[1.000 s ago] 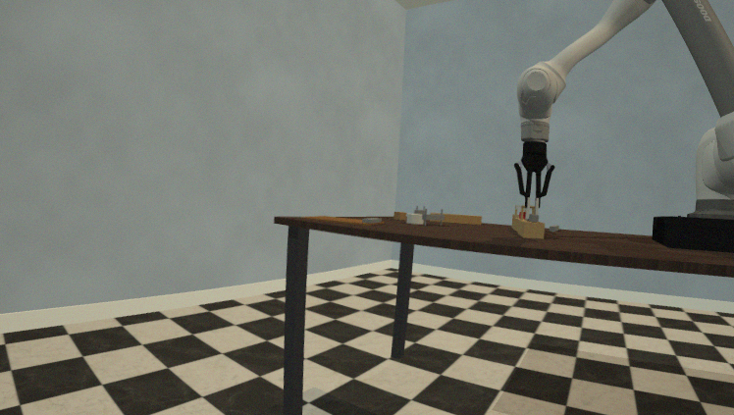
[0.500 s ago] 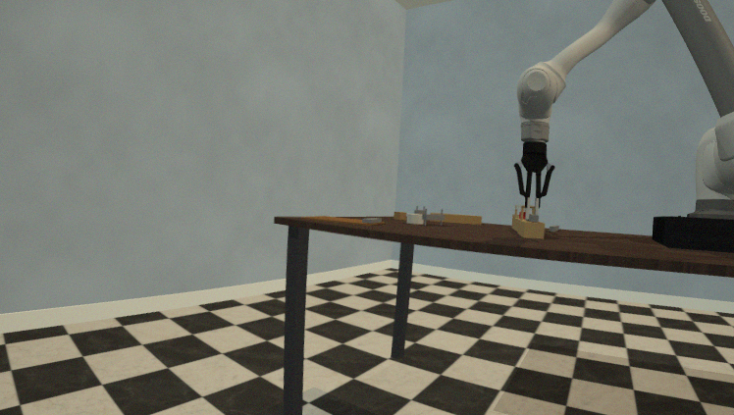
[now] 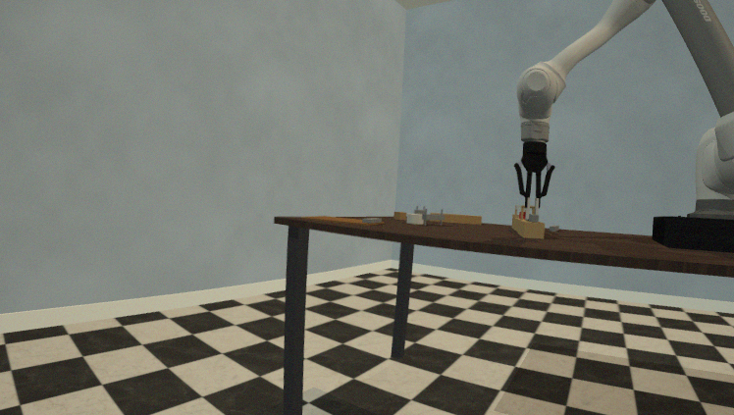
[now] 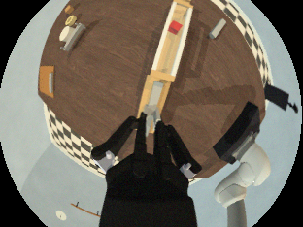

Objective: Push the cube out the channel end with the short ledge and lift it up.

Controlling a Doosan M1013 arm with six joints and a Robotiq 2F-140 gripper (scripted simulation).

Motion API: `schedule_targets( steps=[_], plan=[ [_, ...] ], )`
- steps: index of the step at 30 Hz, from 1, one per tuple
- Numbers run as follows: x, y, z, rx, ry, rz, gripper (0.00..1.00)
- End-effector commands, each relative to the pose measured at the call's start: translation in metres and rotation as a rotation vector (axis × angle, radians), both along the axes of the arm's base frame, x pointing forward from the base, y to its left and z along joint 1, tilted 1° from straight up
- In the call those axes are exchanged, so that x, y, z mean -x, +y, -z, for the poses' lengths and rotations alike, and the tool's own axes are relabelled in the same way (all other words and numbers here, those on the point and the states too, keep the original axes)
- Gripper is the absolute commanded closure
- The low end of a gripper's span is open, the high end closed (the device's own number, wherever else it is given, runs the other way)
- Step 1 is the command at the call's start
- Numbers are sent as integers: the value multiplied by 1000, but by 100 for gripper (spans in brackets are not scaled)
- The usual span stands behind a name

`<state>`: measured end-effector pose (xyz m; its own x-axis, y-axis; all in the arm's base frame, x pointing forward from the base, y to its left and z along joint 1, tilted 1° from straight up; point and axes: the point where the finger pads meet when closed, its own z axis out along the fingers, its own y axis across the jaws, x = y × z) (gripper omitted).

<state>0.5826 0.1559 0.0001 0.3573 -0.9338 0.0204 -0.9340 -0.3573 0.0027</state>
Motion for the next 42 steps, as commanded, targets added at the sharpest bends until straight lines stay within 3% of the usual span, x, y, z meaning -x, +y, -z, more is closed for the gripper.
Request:
schedule_targets(
  steps=[1, 12, 42],
  plan=[
    [0, 0, 0, 0, 0, 0, 100],
    [-2, -5, 0, 0, 0, 0, 100],
    [-23, -60, -1, 0, 0, 0, 100]
  ],
)
